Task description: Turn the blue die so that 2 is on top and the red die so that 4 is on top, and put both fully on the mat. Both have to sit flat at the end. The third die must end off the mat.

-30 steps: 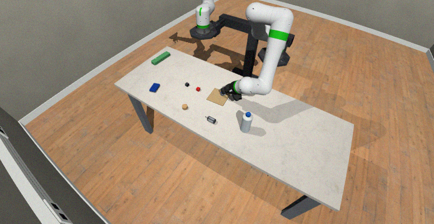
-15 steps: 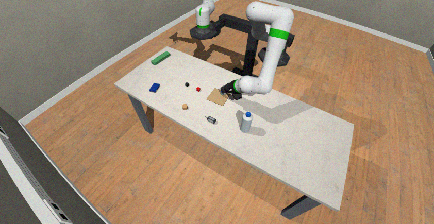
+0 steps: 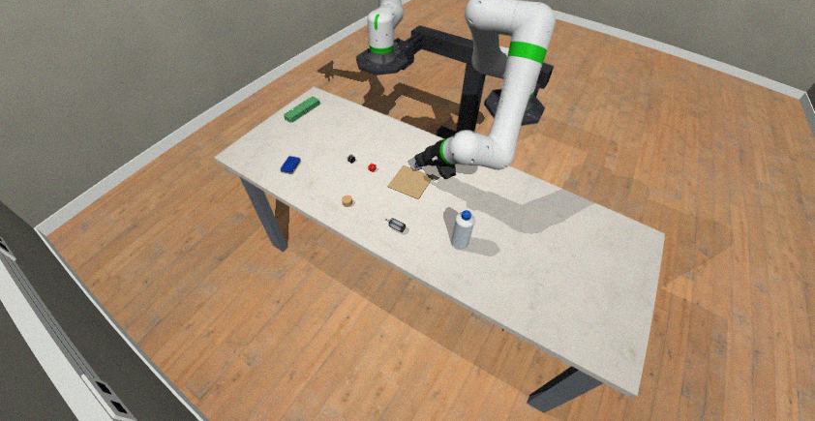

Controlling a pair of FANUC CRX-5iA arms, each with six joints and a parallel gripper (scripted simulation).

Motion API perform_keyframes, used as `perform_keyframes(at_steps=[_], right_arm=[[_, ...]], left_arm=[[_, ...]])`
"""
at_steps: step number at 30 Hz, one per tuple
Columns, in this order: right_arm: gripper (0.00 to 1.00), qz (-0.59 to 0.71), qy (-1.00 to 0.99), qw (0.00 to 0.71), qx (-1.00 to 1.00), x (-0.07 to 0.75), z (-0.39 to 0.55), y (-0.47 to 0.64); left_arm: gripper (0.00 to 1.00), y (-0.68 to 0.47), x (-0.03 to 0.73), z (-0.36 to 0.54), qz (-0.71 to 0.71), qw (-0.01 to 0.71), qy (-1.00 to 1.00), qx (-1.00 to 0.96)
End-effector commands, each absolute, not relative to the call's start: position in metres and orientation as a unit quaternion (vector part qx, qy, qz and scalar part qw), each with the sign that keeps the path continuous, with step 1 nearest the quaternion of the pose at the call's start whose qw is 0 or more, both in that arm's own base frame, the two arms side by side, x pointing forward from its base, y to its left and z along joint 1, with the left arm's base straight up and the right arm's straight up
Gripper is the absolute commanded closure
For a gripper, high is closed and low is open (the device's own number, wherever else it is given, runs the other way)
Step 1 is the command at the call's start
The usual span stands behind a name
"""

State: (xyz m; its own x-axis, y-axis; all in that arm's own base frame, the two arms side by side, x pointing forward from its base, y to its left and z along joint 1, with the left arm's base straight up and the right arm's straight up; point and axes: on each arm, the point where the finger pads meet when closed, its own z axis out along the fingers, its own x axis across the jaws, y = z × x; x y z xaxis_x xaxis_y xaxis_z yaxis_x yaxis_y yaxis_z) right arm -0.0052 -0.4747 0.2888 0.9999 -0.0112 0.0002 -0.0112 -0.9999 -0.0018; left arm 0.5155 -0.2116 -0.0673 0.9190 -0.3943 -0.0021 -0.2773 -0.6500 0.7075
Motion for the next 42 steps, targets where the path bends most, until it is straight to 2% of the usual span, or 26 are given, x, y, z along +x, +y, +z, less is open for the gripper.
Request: perform_keyframes(at_steps=[1,21,28,38,42], right_arm=[[0.00,0.000,0.006,0.000,-1.000,-0.0053,0.2897,-0.4750],[0.00,0.000,0.006,0.000,-1.000,-0.0053,0.2897,-0.4750],[0.00,0.000,0.006,0.000,-1.000,-0.0053,0.2897,-0.4750],[0.00,0.000,0.006,0.000,-1.000,-0.0053,0.2897,-0.4750],[0.00,0.000,0.006,0.000,-1.000,-0.0053,0.2897,-0.4750]], left_arm=[[0.51,-0.2116,0.5166,-0.0580,-0.077,0.375,-0.186,0.905],[0.51,-0.2122,0.5156,-0.0543,-0.076,0.360,-0.187,0.911],[0.51,-0.2140,0.5147,-0.0527,-0.057,0.268,-0.194,0.942],[0.51,-0.2146,0.5148,-0.0518,-0.050,0.237,-0.195,0.950],[0.51,-0.2160,0.5142,-0.0511,-0.038,0.179,-0.198,0.963]])
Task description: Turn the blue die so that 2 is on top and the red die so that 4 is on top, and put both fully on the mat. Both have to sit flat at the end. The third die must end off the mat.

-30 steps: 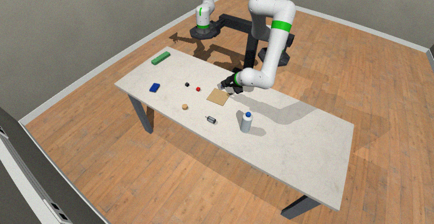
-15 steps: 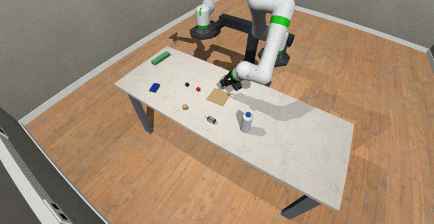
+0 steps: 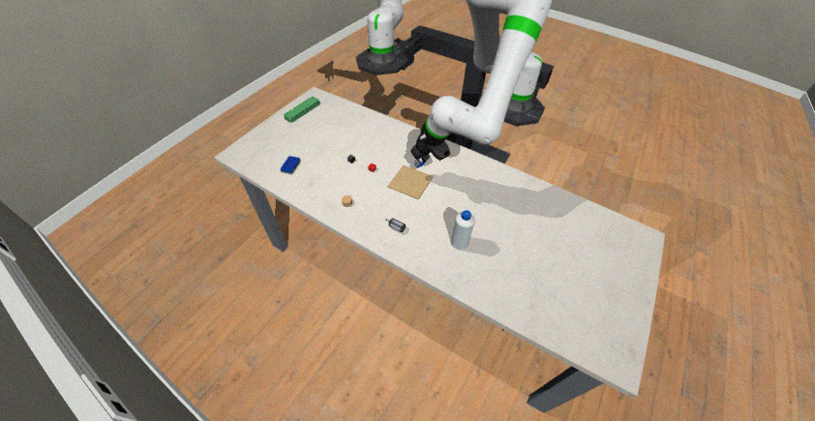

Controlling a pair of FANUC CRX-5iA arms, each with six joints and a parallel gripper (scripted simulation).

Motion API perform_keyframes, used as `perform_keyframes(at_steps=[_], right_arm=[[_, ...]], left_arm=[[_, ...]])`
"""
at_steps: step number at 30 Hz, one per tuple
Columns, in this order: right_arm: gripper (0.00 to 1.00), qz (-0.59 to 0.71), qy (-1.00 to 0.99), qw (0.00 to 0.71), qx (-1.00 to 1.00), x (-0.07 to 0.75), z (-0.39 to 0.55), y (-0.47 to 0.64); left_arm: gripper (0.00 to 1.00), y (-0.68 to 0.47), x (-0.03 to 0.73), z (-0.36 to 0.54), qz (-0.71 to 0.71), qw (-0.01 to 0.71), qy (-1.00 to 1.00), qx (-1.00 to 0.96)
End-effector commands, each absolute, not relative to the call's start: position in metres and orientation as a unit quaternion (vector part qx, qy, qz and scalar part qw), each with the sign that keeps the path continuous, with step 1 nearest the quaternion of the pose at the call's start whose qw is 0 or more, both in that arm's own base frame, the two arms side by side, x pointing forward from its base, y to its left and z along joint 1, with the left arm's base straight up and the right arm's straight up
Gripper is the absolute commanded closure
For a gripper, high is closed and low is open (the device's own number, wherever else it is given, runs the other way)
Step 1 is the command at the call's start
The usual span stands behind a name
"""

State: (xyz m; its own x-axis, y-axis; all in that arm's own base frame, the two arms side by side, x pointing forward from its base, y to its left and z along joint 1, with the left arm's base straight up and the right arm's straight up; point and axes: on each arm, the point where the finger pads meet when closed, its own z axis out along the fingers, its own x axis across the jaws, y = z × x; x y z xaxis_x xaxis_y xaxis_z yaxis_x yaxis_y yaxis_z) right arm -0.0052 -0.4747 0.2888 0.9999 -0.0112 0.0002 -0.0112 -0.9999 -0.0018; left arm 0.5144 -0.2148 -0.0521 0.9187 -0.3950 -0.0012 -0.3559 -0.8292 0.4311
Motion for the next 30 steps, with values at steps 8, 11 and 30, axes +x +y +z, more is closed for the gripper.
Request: perform_keyframes(at_steps=[8,11,30], right_arm=[[0.00,0.000,0.006,0.000,-1.000,-0.0053,0.2897,-0.4750],[0.00,0.000,0.006,0.000,-1.000,-0.0053,0.2897,-0.4750],[0.00,0.000,0.006,0.000,-1.000,-0.0053,0.2897,-0.4750]], left_arm=[[0.51,-0.2172,0.5141,-0.0502,-0.026,0.127,-0.199,0.971],[0.51,-0.2177,0.5133,-0.0505,-0.024,0.112,-0.200,0.973],[0.51,-0.2210,0.5118,-0.0503,0.002,-0.015,-0.202,0.979]])
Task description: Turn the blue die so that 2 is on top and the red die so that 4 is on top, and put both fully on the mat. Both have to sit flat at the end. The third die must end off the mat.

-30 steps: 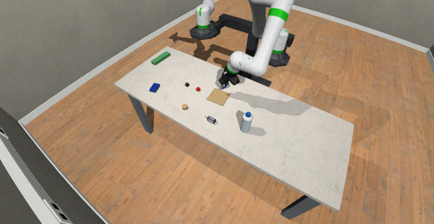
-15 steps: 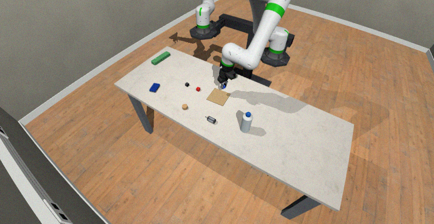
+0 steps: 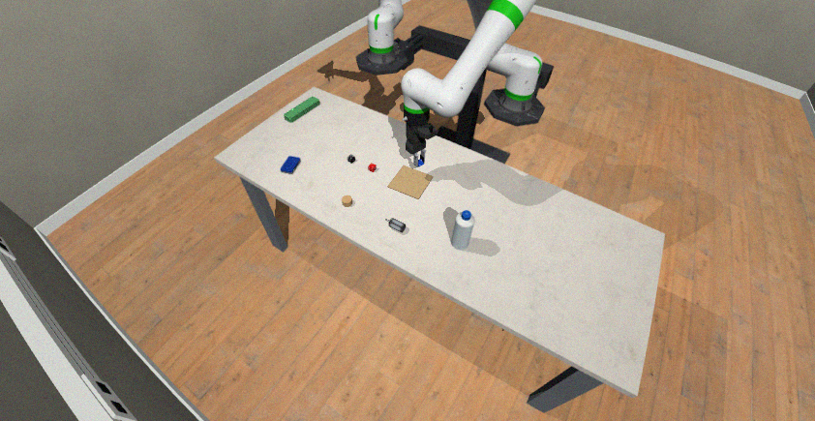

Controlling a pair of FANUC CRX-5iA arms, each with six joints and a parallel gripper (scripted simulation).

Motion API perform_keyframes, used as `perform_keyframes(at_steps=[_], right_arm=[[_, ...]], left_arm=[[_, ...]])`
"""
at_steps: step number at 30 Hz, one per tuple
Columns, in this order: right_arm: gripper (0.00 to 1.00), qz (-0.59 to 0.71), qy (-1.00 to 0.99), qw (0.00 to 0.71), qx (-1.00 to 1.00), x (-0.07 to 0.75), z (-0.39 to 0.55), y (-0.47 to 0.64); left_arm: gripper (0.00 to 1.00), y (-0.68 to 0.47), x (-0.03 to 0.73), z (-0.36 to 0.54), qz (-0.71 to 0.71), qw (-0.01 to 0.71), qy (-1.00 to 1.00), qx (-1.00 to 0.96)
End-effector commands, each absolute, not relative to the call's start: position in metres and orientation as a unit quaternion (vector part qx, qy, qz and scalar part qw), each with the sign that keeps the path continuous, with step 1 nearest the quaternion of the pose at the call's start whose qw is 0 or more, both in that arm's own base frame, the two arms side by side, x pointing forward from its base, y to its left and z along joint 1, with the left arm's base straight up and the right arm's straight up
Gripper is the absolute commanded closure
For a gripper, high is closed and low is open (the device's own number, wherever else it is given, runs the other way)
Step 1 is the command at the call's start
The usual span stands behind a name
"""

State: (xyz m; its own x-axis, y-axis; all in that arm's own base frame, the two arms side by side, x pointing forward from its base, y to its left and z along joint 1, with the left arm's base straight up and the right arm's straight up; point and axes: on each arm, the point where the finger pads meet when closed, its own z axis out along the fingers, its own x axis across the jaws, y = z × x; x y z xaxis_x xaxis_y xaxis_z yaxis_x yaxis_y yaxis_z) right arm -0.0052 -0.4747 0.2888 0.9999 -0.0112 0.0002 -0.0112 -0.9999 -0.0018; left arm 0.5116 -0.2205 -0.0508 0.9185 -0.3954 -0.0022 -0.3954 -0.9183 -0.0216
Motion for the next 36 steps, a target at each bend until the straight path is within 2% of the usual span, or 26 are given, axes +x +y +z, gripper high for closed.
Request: perform_keyframes(at_steps=[1,8,17,25,34,36], right_arm=[[0.00,0.000,0.006,0.000,-1.000,-0.0053,0.2897,-0.4750],[0.00,0.000,0.006,0.000,-1.000,-0.0053,0.2897,-0.4750],[0.00,0.000,0.006,0.000,-1.000,-0.0053,0.2897,-0.4750],[0.00,0.000,0.006,0.000,-1.000,-0.0053,0.2897,-0.4750],[0.00,0.000,0.006,0.000,-1.000,-0.0053,0.2897,-0.4750],[0.00,0.000,0.006,0.000,-1.000,-0.0053,0.2897,-0.4750]], left_arm=[[0.51,-0.2213,0.5114,-0.0505,-0.003,0.026,0.202,-0.979],[0.51,-0.2235,0.5110,-0.0505,-0.024,0.120,0.200,-0.972],[0.51,-0.2240,0.5106,-0.0509,-0.028,0.142,0.199,-0.969],[0.51,-0.2264,0.5099,-0.0518,-0.050,0.246,0.195,-0.948],[0.51,-0.2268,0.5096,-0.0523,-0.054,0.269,0.194,-0.942],[0.51,-0.2272,0.5093,-0.0528,-0.059,0.293,0.192,-0.935]])
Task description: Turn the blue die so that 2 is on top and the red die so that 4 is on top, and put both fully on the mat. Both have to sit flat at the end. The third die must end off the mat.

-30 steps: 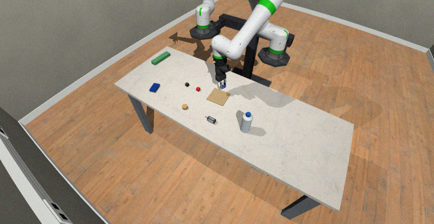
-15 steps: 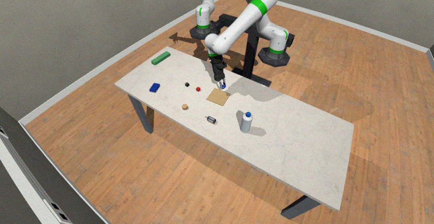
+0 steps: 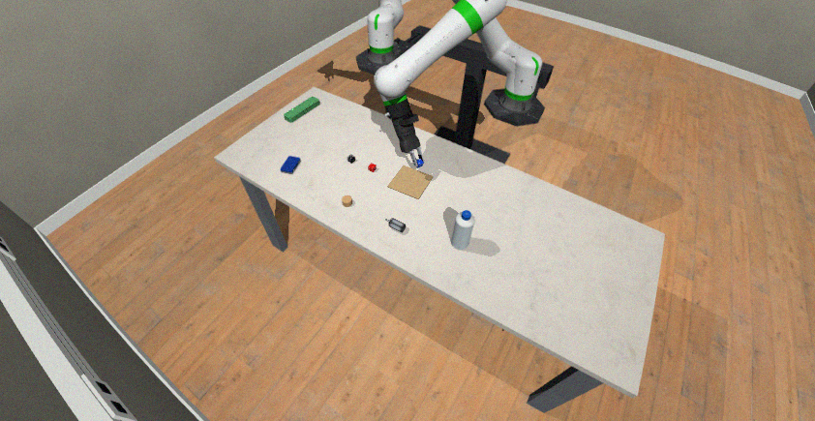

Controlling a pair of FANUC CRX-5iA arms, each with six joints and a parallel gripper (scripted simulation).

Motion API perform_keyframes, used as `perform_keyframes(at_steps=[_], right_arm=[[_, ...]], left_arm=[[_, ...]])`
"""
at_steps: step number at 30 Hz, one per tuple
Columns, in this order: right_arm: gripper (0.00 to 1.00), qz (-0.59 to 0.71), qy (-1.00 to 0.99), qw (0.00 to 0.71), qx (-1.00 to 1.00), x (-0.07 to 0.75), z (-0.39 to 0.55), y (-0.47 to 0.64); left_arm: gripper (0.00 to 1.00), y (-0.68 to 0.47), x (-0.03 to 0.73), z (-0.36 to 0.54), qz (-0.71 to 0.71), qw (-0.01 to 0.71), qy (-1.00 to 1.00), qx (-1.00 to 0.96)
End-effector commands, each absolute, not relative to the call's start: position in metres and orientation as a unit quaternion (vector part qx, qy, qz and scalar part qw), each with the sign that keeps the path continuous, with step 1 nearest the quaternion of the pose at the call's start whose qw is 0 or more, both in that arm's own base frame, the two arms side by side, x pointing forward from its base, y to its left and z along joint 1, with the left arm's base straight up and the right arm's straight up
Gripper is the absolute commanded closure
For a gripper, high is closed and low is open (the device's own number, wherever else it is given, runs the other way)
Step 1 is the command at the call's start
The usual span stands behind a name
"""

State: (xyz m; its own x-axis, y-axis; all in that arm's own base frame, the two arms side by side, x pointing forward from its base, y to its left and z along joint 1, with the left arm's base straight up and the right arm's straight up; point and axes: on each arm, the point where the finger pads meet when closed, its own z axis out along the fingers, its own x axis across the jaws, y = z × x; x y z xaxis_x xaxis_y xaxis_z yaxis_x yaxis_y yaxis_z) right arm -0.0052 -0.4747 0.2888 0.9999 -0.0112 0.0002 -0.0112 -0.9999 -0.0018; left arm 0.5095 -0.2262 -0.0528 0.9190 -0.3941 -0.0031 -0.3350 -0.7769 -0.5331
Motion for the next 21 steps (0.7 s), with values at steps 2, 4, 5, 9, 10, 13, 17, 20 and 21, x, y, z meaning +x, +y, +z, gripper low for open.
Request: perform_keyframes(at_steps=[2,4,5,9,10,13,17,20,21], right_arm=[[0.00,0.000,0.006,0.000,-1.000,-0.0053,0.2897,-0.4750],[0.00,0.000,0.006,0.000,-1.000,-0.0053,0.2897,-0.4750],[0.00,0.000,0.006,0.000,-1.000,-0.0053,0.2897,-0.4750],[0.00,0.000,0.006,0.000,-1.000,-0.0053,0.2897,-0.4750],[0.00,0.000,0.006,0.000,-1.000,-0.0053,0.2897,-0.4750],[0.00,0.000,0.006,0.000,-1.000,-0.0053,0.2897,-0.4750],[0.00,0.000,0.006,0.000,-1.000,-0.0053,0.2897,-0.4750],[0.00,0.000,0.006,0.000,-1.000,-0.0053,0.2897,-0.4750],[0.00,0.000,0.006,0.000,-1.000,-0.0053,0.2897,-0.4750]], left_arm=[[0.51,-0.2280,0.5093,-0.0530,-0.066,0.323,0.190,-0.925],[0.51,-0.2284,0.5090,-0.0538,-0.071,0.350,0.188,-0.915],[0.51,-0.2287,0.5089,-0.0539,-0.073,0.361,0.187,-0.911],[0.51,-0.2293,0.5089,-0.0537,-0.077,0.375,0.186,-0.905],[0.51,-0.2293,0.5089,-0.0537,-0.077,0.375,0.186,-0.905],[0.51,-0.2293,0.5089,-0.0537,-0.077,0.375,0.186,-0.905],[0.51,-0.2293,0.5089,-0.0537,-0.077,0.375,0.186,-0.905],[0.51,-0.2293,0.5089,-0.0537,-0.077,0.375,0.186,-0.905],[0.51,-0.2293,0.5089,-0.0537,-0.077,0.375,0.186,-0.905]])
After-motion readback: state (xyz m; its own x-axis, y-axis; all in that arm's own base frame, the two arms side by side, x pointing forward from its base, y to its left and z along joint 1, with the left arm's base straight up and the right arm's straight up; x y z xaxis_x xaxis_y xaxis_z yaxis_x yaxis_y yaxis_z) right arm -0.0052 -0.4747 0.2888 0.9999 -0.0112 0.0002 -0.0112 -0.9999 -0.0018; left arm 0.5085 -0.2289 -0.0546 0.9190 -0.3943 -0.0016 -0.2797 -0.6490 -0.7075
